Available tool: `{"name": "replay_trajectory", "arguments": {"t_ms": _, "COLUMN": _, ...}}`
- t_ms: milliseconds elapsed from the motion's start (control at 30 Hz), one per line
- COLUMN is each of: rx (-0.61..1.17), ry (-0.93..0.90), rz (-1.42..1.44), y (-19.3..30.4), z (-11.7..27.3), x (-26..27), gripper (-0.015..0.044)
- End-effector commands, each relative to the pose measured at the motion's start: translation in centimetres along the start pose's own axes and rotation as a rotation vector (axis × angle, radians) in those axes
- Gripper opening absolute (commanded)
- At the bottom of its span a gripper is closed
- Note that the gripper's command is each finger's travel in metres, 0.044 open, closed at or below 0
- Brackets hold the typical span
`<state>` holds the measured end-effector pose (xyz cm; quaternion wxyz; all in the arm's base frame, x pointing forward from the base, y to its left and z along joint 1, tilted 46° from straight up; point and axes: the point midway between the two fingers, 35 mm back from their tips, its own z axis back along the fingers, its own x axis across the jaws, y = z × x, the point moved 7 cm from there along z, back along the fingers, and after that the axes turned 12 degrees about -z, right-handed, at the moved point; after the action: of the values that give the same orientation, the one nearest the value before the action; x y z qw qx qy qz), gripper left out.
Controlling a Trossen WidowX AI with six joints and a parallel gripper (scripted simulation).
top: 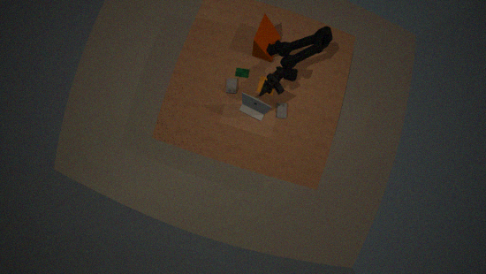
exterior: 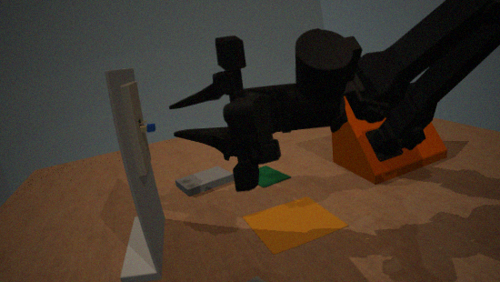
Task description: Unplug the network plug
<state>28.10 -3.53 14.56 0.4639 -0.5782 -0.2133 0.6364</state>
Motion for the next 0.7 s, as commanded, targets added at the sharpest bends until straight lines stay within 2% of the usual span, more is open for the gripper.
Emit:
{"name": "replay_trajectory", "arguments": {"t_ms": 0, "rx": -0.001, "ry": -0.004, "rz": 0.004, "y": -0.2, "z": -0.6, "x": 0.1, "gripper": 0.0156}}
{"name": "replay_trajectory", "arguments": {"t_ms": 667, "rx": -0.002, "ry": -0.003, "rz": 0.004, "y": -0.6, "z": -2.9, "x": 0.3, "gripper": 0.0156}}
